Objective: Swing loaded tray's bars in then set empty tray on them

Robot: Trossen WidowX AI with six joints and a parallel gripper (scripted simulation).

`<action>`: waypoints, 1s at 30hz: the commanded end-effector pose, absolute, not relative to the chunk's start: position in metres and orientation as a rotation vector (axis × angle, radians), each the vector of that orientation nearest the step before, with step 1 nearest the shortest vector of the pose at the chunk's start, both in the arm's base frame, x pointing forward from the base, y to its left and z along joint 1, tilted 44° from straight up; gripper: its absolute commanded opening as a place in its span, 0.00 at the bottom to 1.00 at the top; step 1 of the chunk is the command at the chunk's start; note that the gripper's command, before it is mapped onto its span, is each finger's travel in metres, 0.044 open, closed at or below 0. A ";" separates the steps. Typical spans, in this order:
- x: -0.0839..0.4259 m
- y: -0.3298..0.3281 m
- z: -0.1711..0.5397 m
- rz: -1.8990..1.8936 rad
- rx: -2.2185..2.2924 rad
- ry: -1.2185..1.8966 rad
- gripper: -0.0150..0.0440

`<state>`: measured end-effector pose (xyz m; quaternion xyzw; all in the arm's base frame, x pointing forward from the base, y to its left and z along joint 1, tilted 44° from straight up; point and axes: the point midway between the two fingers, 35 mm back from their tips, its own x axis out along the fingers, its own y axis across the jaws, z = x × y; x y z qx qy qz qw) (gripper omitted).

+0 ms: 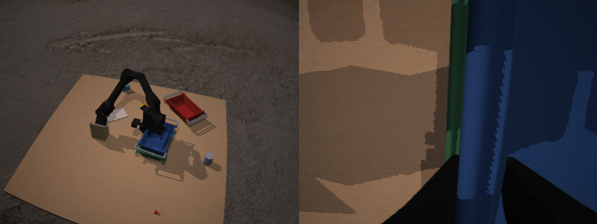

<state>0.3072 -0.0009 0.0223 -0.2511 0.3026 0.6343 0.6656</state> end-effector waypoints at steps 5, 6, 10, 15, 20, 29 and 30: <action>0.304 0.007 0.021 1.457 -0.561 0.689 0.25; 0.306 0.001 0.022 1.438 -0.566 0.684 0.25; 0.304 0.007 0.021 1.457 -0.561 0.689 0.25; 0.304 0.007 0.021 1.457 -0.561 0.689 0.28; 0.304 0.007 0.021 1.457 -0.561 0.689 0.40; 0.304 0.007 0.021 1.457 -0.561 0.689 0.63; 0.304 0.007 0.021 1.457 -0.561 0.689 0.65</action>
